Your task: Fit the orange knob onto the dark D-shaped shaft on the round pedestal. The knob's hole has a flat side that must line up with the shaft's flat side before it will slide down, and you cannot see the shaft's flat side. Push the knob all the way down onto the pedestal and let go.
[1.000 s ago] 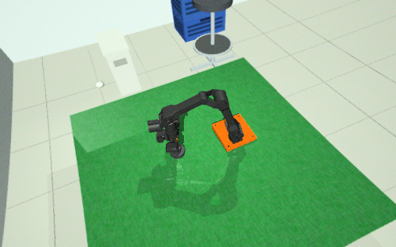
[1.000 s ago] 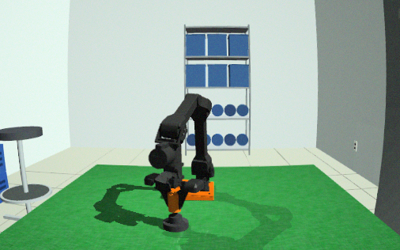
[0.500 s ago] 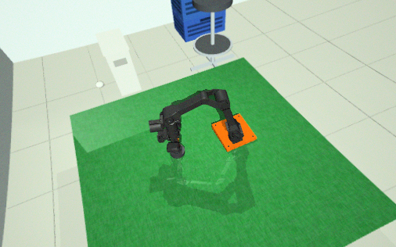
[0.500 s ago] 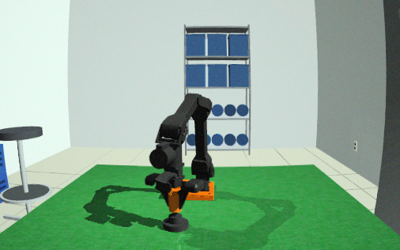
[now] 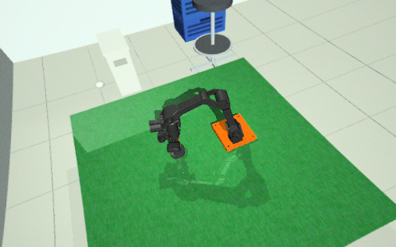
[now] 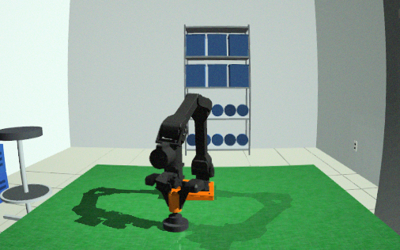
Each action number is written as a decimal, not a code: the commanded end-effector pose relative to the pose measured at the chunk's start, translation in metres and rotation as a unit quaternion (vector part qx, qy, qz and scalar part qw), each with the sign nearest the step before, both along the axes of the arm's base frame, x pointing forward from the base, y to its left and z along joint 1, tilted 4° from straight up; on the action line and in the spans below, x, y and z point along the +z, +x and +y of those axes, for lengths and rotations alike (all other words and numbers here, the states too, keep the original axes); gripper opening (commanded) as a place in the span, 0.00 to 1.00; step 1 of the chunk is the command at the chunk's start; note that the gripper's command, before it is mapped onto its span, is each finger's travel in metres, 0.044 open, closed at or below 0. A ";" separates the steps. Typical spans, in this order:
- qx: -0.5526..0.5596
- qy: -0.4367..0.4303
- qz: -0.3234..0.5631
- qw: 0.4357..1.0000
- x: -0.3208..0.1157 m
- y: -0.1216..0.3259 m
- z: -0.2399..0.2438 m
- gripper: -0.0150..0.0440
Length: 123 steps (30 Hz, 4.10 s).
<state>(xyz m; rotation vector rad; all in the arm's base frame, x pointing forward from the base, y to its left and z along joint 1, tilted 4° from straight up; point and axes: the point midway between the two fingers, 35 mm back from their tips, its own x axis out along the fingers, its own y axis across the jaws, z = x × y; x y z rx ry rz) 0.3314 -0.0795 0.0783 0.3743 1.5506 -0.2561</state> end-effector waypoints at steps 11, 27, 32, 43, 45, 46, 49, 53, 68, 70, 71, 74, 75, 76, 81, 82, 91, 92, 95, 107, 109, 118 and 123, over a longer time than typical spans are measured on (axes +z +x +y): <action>-0.014 -0.002 0.000 1.000 0.004 0.003 -0.002 0.25; -0.106 -0.001 0.006 0.994 0.004 0.008 -0.003 0.25; -0.106 -0.001 0.007 0.994 0.003 0.007 -0.003 0.25; -0.106 -0.001 0.007 0.994 0.001 0.005 -0.002 0.25; -0.106 -0.001 0.007 0.994 0.001 0.004 -0.002 0.25; -0.106 -0.001 0.007 0.994 0.001 0.003 -0.002 0.25; -0.106 -0.001 0.007 0.994 0.001 0.001 -0.001 0.25; -0.106 -0.001 0.007 0.994 0.001 0.000 -0.001 0.25; -0.106 -0.001 0.007 0.994 0.000 0.002 -0.001 0.25; -0.106 -0.001 0.007 0.994 0.000 0.002 -0.001 0.25; -0.106 -0.001 0.007 0.994 0.001 0.002 -0.001 0.25; -0.106 -0.001 0.007 0.994 0.003 0.003 -0.002 0.25; -0.106 -0.001 0.007 0.994 0.004 0.003 -0.002 0.25; -0.106 -0.001 0.007 0.994 0.004 0.004 -0.002 0.25; -0.167 0.000 0.011 0.986 0.005 0.005 -0.002 0.25; -0.189 0.000 0.013 0.982 0.006 0.005 -0.003 0.25; -0.209 0.000 0.014 0.978 0.004 0.009 -0.003 0.25; -0.209 0.000 0.014 0.978 0.004 0.008 -0.003 0.25; -0.209 0.000 0.014 0.978 0.003 0.008 -0.003 0.25; -0.209 0.000 0.014 0.978 0.001 0.006 -0.002 0.25; -0.209 0.000 0.014 0.978 0.001 0.005 -0.002 0.25; -0.209 0.000 0.014 0.978 0.000 0.000 -0.001 0.25; -0.209 0.000 0.014 0.978 0.000 0.001 -0.001 0.25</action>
